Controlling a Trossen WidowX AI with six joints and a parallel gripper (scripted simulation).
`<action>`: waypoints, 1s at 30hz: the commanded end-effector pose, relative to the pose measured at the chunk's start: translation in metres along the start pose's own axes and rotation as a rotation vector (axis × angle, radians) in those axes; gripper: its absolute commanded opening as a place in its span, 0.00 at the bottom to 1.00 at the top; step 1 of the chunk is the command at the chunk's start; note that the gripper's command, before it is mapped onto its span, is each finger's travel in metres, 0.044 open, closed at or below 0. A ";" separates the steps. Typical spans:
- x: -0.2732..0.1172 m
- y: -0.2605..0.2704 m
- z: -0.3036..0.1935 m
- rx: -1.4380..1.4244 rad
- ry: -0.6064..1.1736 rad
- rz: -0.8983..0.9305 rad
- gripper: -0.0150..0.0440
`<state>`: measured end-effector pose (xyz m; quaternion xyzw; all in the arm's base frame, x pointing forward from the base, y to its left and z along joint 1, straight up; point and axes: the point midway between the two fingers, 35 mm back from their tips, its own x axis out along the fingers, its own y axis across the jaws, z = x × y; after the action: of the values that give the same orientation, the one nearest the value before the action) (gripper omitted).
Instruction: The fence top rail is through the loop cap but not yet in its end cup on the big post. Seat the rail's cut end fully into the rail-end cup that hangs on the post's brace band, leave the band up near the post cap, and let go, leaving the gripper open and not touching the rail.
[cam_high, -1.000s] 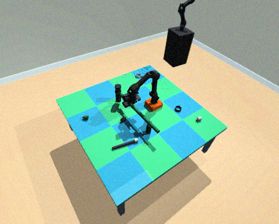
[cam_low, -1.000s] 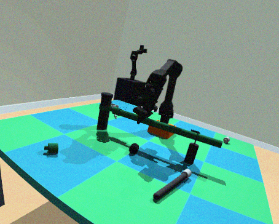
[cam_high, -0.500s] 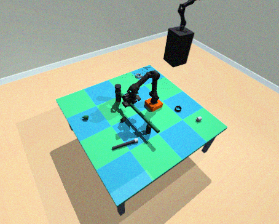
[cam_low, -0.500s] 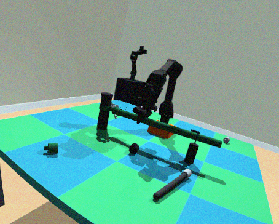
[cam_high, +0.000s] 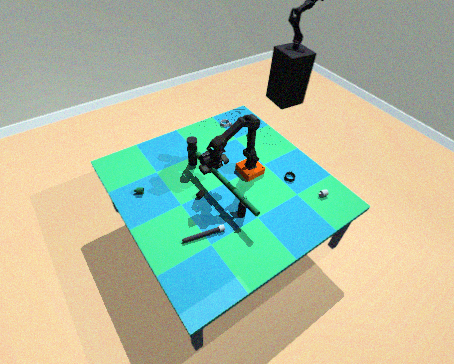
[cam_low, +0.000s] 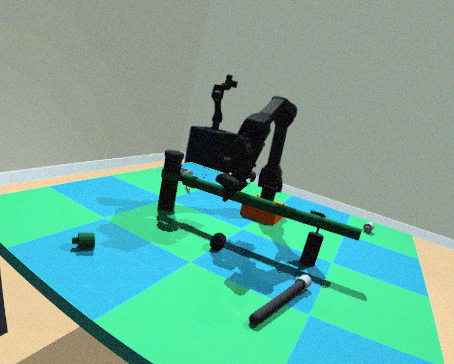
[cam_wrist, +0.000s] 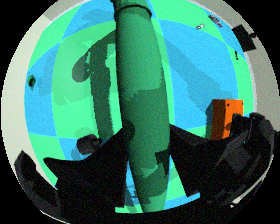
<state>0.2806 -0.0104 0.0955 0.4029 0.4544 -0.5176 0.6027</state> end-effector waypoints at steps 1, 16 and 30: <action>0.000 0.000 0.003 0.000 -0.013 0.002 0.25; 0.000 0.000 0.000 0.000 -0.001 0.000 0.25; -0.001 -0.001 0.001 0.002 -0.005 -0.001 0.25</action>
<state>0.2806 -0.0104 0.0956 0.4030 0.4544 -0.5175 0.6027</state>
